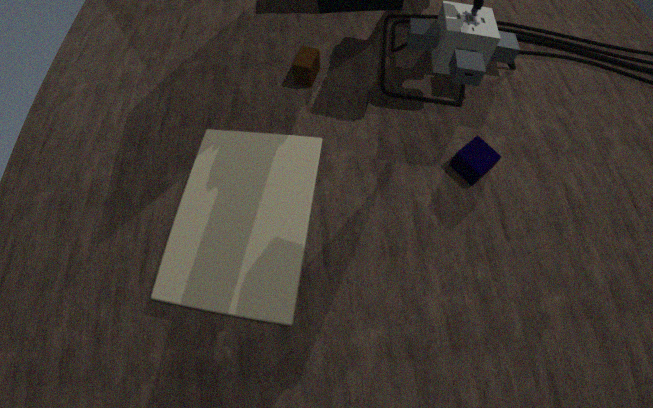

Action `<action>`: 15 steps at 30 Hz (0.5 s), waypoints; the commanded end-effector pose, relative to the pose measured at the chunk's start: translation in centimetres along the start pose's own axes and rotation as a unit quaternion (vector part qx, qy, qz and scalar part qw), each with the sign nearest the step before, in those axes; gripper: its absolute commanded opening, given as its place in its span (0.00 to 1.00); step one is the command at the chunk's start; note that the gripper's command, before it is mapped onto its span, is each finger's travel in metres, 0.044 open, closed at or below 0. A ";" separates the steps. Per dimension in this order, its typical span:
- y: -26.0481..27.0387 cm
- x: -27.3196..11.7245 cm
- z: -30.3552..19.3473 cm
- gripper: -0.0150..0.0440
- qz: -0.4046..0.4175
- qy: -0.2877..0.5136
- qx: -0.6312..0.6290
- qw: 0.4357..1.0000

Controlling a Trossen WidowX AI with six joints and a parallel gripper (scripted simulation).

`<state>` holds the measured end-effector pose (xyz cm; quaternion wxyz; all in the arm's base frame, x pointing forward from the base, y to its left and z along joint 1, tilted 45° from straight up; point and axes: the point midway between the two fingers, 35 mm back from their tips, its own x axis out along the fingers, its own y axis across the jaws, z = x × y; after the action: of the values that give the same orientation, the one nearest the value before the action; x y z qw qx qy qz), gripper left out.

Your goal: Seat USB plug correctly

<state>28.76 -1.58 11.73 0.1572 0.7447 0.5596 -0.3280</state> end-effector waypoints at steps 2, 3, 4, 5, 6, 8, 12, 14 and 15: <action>-0.1 0.2 0.0 0.25 -0.001 0.002 0.004 1.000; -0.1 0.2 0.0 0.25 -0.001 0.002 0.004 1.000; -0.1 0.2 0.0 0.25 -0.001 0.002 0.004 1.000; -0.1 0.2 0.0 0.25 -0.001 0.002 0.004 1.000; -0.1 0.2 0.0 0.25 -0.001 0.002 0.004 1.000; -0.1 0.3 0.0 0.25 -0.001 0.002 0.004 1.000; -0.1 0.3 0.1 0.25 -0.001 0.002 0.004 1.000; -0.1 0.3 0.1 0.25 -0.001 0.002 0.004 1.000; -0.1 0.3 0.1 0.25 -0.001 0.002 0.004 1.000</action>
<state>28.78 -1.46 11.58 0.1569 0.7447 0.5597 -0.3281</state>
